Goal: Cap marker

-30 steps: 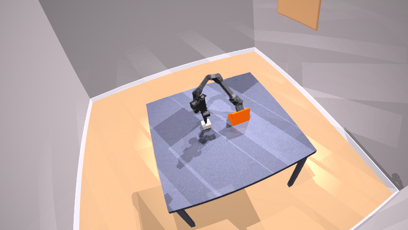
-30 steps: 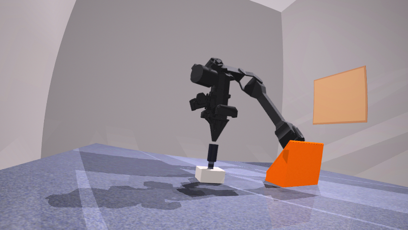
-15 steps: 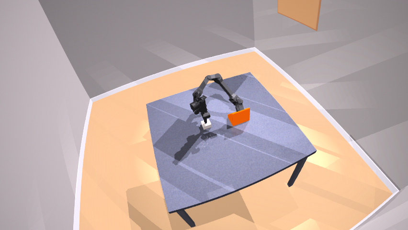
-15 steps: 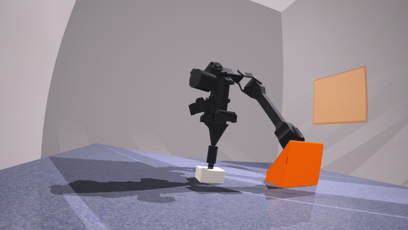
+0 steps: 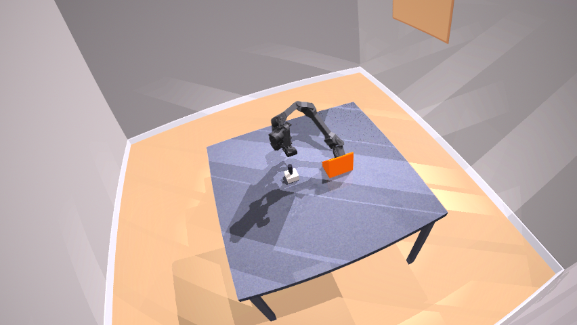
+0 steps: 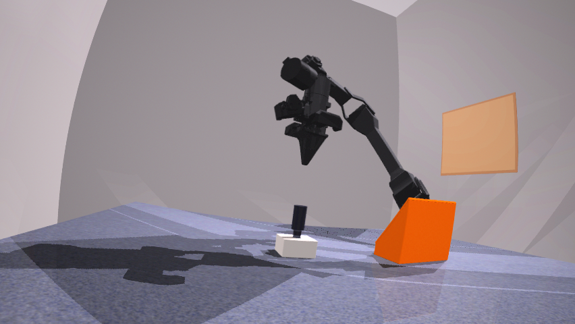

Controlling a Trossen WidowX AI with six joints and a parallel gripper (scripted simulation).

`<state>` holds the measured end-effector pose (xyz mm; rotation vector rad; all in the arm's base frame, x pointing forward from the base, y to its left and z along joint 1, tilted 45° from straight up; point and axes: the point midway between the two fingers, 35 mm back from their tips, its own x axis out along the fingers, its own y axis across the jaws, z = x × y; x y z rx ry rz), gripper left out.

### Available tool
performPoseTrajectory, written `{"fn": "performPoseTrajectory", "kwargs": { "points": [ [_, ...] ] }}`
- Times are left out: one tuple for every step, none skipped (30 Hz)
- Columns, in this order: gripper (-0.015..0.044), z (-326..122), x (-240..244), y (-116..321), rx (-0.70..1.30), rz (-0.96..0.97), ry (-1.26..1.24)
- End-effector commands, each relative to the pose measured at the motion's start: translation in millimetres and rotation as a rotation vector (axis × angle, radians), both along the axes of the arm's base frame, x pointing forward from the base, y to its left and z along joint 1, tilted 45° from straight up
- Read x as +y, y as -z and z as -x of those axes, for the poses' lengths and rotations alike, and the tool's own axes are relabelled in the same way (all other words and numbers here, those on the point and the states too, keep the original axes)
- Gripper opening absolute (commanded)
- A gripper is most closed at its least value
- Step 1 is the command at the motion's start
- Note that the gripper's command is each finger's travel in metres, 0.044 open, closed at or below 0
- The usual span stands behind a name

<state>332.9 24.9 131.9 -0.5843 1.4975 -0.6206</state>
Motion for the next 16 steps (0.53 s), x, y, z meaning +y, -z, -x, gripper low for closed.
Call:
{"fn": "performPoseTrajectory", "kwargs": {
  "points": [
    [0.0053, 1.7, 0.5, -3.6, 0.013, 0.001, 0.010],
    [0.0079, 1.7, 0.5, -3.6, 0.013, 0.001, 0.010],
    [0.0105, 1.7, 0.5, -3.6, 0.013, 0.001, 0.010],
    [0.0131, 1.7, 0.5, -3.6, 0.013, 0.001, 0.010],
    [0.0158, 1.7, 0.5, -3.6, 0.013, 0.001, 0.010],
    [0.0184, 1.7, 0.5, -3.6, 0.013, 0.001, 0.010],
    [0.0210, 1.7, 0.5, -3.6, 0.013, 0.001, 0.010],
    [0.0236, 1.7, 0.5, -3.6, 0.013, 0.001, 0.010],
    [0.0263, 1.7, 0.5, -3.6, 0.013, 0.001, 0.010],
    [0.0289, 1.7, 0.5, -3.6, 0.013, 0.001, 0.010],
    [0.0315, 1.7, 0.5, -3.6, 0.013, 0.001, 0.010],
    [0.0341, 1.7, 0.5, -3.6, 0.013, 0.001, 0.010],
    [0.0367, 1.7, 0.5, -3.6, 0.013, 0.001, 0.010],
    [0.0394, 1.7, 0.5, -3.6, 0.013, 0.001, 0.010],
    [0.0420, 1.7, 0.5, -3.6, 0.013, 0.001, 0.010],
    [0.0440, 1.7, 0.5, -3.6, 0.013, 0.001, 0.010]
  ]
}}
